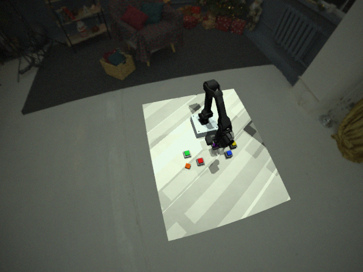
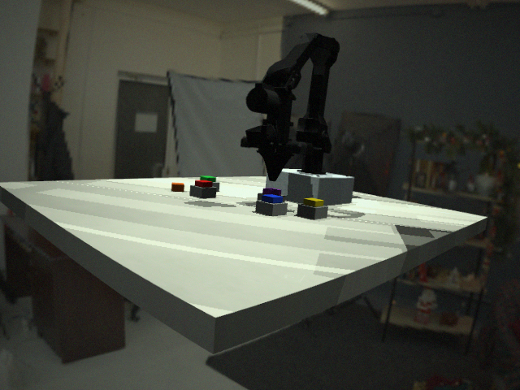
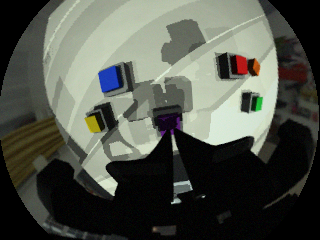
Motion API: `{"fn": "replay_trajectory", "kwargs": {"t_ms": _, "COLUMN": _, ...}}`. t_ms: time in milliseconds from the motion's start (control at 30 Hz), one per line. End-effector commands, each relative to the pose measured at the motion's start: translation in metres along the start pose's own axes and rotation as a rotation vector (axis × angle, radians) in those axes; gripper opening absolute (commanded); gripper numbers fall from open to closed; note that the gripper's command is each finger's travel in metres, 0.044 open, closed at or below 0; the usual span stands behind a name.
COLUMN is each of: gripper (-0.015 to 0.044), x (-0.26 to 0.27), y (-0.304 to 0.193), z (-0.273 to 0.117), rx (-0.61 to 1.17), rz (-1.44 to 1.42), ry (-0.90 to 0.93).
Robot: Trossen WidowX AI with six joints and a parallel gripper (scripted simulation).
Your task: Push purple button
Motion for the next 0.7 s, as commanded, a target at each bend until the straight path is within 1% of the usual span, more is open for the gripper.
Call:
{"fn": "replay_trajectory", "kwargs": {"t_ms": 0, "gripper": 0.0020, "x": 0.000, "y": 0.000, "z": 0.008, "rx": 0.006, "rz": 0.006, "ry": 0.002}}
{"fn": "replay_trajectory", "kwargs": {"t_ms": 400, "gripper": 0.0020, "x": 0.000, "y": -0.001, "z": 0.027, "rx": 0.006, "rz": 0.006, "ry": 0.002}}
{"fn": "replay_trajectory", "kwargs": {"t_ms": 667, "gripper": 0.0020, "x": 0.000, "y": -0.001, "z": 0.028, "rx": 0.006, "rz": 0.006, "ry": 0.002}}
Point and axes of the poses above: the point midway between the two fingers, 35 mm back from their tips, its own z axis out along the fingers, its own x axis across the jaws, y = z × x, the point moved 7 cm from there along -z, back along the fingers, and after that the axes turned 15 degrees about -z, right-handed, at the moved point
